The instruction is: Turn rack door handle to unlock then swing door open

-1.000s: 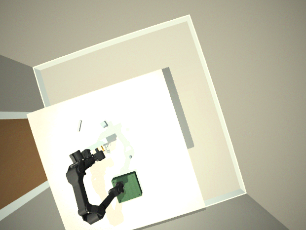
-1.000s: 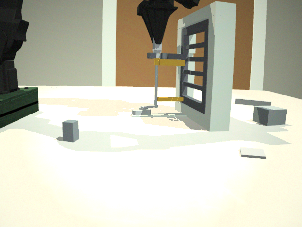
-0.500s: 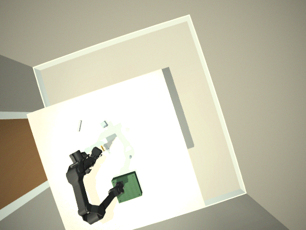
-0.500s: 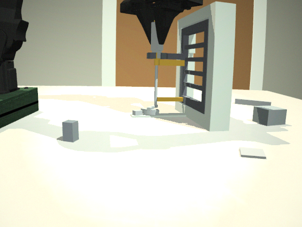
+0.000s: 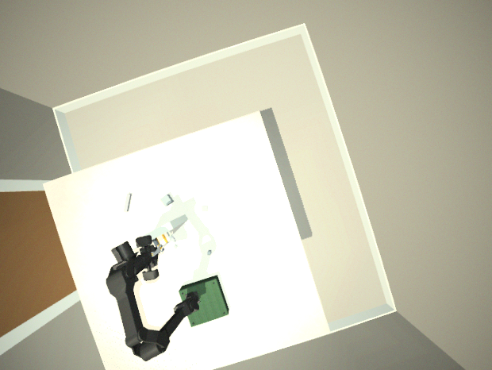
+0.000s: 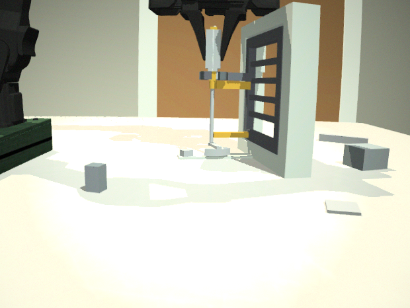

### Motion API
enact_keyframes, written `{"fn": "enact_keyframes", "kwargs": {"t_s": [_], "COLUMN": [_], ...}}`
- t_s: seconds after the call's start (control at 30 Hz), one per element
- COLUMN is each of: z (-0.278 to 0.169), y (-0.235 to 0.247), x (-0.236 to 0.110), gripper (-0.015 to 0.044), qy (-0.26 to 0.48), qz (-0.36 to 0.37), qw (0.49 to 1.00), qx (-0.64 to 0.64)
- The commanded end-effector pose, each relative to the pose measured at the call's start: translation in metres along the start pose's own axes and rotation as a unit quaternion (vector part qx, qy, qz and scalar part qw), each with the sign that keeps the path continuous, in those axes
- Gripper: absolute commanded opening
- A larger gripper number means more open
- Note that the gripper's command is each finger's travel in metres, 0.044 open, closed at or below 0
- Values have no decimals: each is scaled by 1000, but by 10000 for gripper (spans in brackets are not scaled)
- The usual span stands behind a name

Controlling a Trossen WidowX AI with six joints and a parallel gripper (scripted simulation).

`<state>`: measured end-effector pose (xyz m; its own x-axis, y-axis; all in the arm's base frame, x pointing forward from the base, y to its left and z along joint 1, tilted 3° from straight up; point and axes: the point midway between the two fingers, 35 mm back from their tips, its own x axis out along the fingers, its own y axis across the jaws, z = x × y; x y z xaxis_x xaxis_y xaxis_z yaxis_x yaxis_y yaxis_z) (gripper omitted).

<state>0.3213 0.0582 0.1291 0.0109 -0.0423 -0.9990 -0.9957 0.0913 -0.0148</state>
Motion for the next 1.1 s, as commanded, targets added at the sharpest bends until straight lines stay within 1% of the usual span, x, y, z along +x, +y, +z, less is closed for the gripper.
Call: {"fn": "enact_keyframes", "kwargs": {"t_s": [0.0,0.13,0.3,0.57,0.9,0.93,1.0,1.07], "z": [0,0,0,0,0,0,0,0], "y": [0,0,0,0,0,0,0,0], "x": [0,0,0,0,0,0,0,0], "gripper": [8,8,8,8,271,280,280,280], "qy": [-1,-1,-1,0,0,0,0,0], "qz": [-1,-1,-1,-1,-1,-1,-1,-1], "qw": [996,983,954,949,949,949,954,966], "qx": [-89,-186,-301,-317,-317,-317,-301,-258]}}
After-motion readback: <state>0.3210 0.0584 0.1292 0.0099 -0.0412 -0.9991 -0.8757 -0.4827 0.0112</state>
